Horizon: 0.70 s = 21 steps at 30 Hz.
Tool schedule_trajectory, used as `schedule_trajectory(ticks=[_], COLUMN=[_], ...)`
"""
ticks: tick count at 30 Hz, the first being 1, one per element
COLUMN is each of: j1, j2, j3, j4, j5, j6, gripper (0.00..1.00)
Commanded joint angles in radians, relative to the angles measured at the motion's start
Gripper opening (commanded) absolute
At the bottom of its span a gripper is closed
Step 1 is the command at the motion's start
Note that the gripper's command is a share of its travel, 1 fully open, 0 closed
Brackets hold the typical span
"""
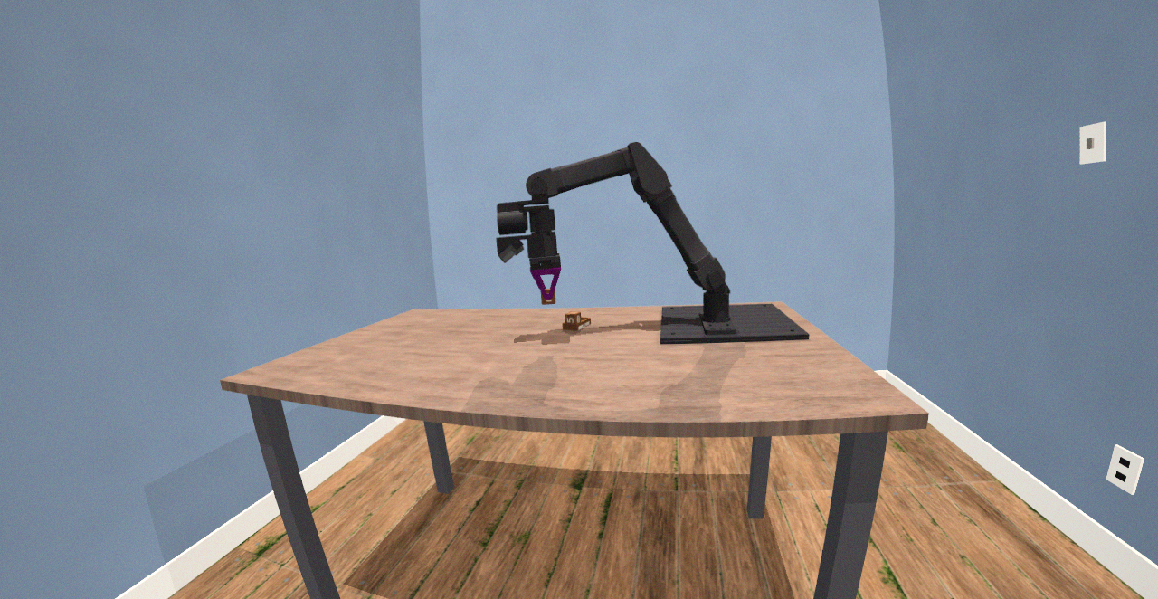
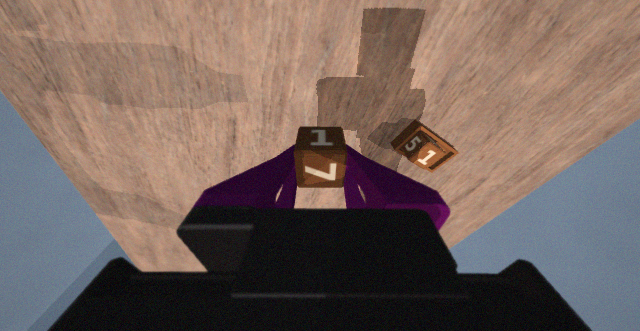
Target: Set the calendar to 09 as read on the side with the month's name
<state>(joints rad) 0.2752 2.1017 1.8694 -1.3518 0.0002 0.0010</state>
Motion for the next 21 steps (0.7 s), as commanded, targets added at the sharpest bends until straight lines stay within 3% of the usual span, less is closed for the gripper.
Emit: schedule_trajectory(ticks=[1, 8, 21], j1=[0.000, 0.000, -0.001], j2=[-0.008, -0.007, 0.030], j3=[-0.002, -0.047, -0.225], j4=[0.014, 0.060, 0.276], j5=[0.000, 0.000, 0.000], j6=[-0.002, -0.002, -0.003], gripper=[0.27, 0.27, 0.27])
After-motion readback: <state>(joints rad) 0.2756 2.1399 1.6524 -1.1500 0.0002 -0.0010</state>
